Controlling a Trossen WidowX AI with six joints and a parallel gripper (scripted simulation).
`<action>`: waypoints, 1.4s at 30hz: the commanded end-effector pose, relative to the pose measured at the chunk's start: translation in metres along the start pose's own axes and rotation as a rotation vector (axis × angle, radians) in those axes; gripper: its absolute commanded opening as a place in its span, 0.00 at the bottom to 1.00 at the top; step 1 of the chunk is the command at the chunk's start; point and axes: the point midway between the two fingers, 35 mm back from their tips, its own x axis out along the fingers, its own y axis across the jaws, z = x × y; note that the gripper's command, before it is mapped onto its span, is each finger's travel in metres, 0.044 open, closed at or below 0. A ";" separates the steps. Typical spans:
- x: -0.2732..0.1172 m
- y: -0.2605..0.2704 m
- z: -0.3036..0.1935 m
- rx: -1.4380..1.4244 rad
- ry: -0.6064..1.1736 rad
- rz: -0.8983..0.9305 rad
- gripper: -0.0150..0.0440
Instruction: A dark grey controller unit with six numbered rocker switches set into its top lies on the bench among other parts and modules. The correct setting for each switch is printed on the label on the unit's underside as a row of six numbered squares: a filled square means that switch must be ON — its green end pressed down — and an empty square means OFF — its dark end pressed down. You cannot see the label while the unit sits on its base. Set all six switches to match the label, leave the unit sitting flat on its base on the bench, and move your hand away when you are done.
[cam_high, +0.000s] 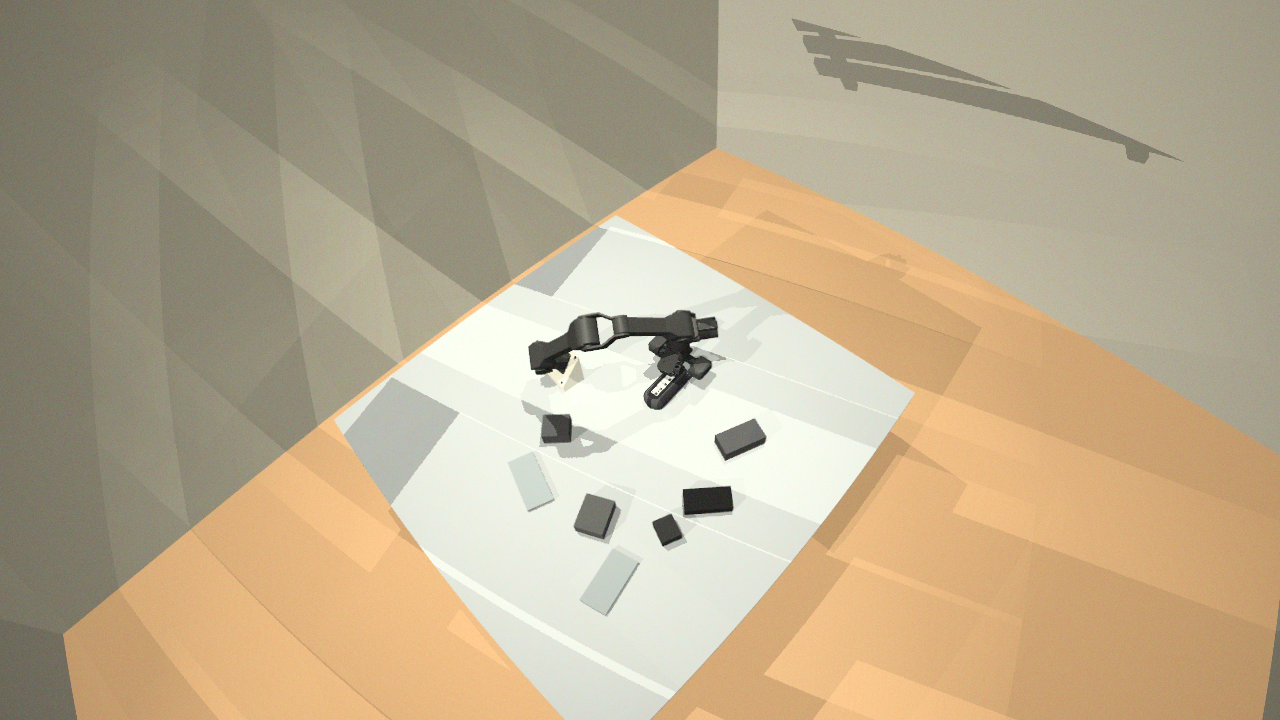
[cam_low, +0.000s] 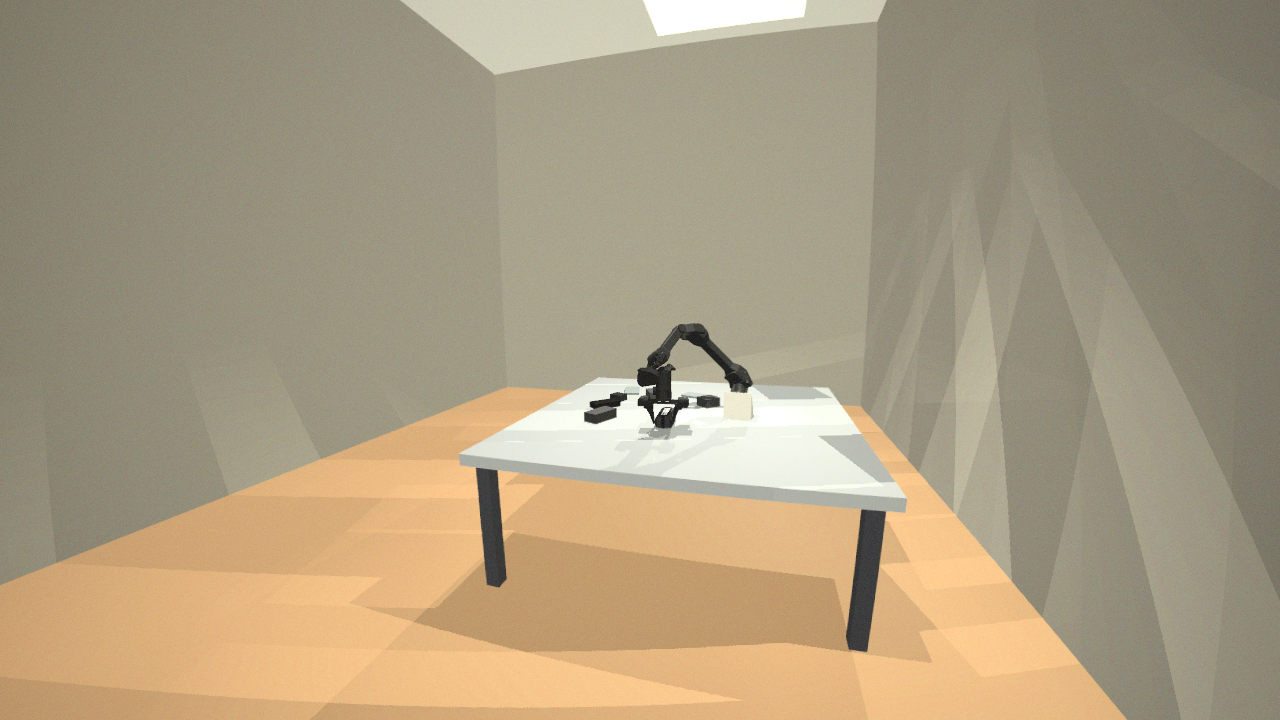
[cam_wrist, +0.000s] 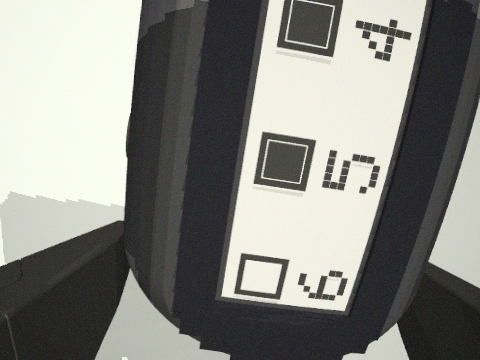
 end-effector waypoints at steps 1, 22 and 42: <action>0.001 0.000 0.001 -0.005 -0.004 0.002 0.83; -0.021 0.002 0.030 0.000 -0.002 -0.001 1.00; -0.039 0.000 0.060 -0.001 -0.003 -0.001 1.00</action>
